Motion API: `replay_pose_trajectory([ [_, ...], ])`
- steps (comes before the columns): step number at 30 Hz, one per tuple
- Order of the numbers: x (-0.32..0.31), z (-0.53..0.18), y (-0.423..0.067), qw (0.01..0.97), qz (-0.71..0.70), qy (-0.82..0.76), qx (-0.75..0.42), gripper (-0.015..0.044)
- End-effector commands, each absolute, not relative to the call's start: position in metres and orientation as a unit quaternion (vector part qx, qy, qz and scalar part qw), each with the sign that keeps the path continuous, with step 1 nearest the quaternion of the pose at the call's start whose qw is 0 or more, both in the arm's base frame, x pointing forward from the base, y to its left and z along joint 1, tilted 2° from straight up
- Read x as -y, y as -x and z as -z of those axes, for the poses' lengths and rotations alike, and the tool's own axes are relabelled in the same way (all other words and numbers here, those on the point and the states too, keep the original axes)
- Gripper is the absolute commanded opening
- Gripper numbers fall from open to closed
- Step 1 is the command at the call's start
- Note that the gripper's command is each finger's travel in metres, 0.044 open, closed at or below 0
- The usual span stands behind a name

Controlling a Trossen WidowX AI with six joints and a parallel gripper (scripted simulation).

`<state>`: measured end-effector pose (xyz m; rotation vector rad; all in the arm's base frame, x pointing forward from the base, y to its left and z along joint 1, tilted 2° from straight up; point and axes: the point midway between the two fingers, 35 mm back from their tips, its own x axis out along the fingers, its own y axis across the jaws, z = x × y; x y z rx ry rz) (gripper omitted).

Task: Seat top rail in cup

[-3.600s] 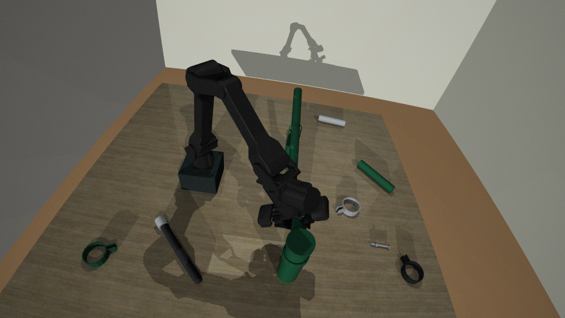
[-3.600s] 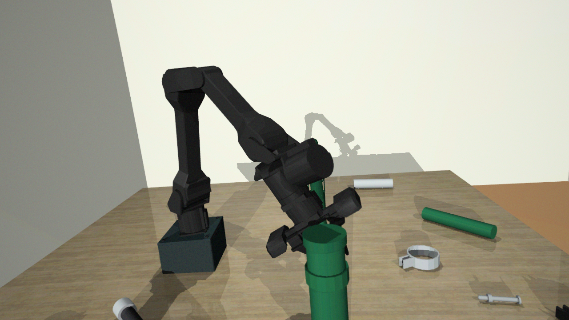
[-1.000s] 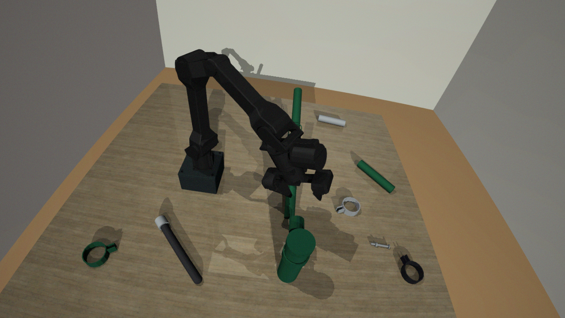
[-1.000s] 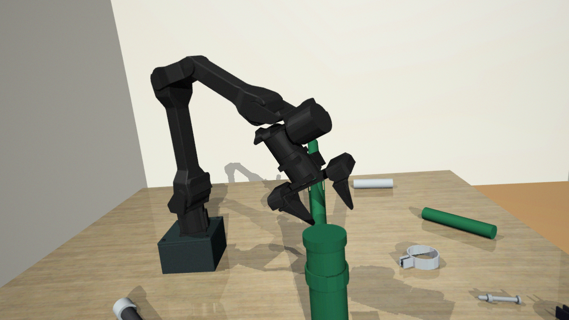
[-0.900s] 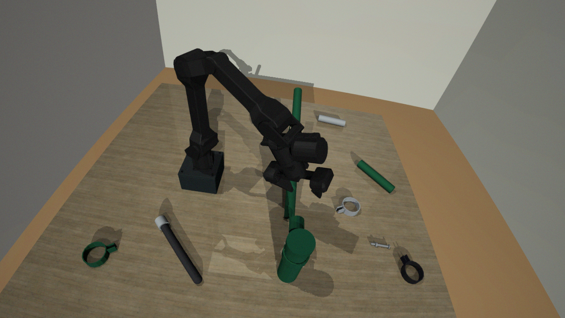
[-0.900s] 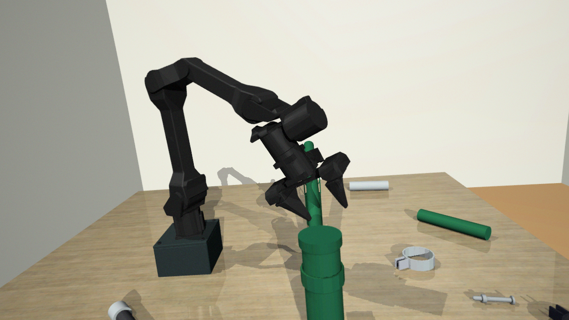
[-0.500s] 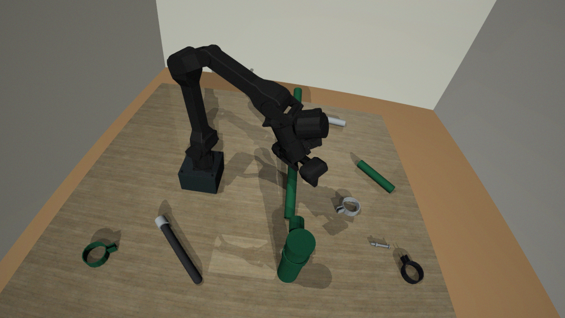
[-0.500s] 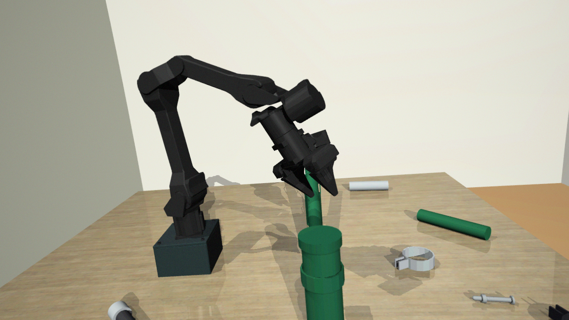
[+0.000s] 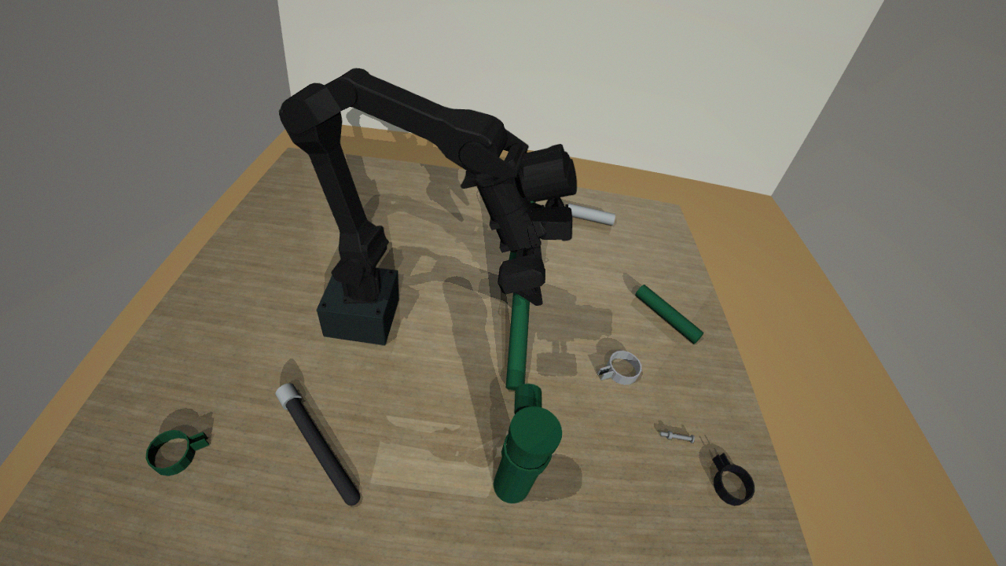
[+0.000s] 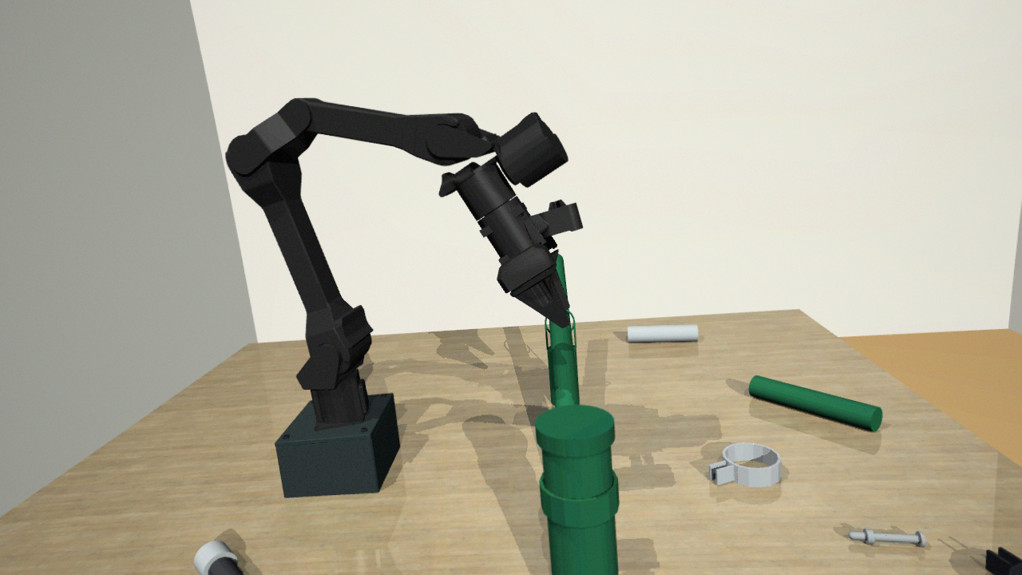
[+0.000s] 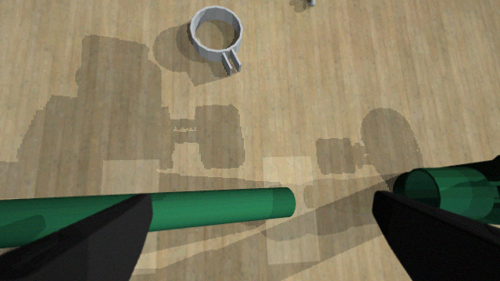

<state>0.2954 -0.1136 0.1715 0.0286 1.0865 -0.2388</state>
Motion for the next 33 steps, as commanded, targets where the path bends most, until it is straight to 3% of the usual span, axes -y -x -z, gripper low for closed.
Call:
replay_pose_trajectory([
  [1, 0.104, -0.184, -0.291, 0.849, 0.163, -0.078, -0.497, 0.0440],
  [12, 0.100, -0.176, -0.294, 0.841, 0.115, -0.014, -0.528, 0.0440],
  [20, 0.079, -0.133, -0.303, 0.732, -0.160, 0.265, -0.607, 0.0440],
  [27, 0.059, -0.097, -0.305, 0.551, -0.429, 0.448, -0.558, 0.0440],
  [33, 0.057, -0.093, -0.304, 0.531, -0.454, 0.461, -0.547, 0.0440],
])
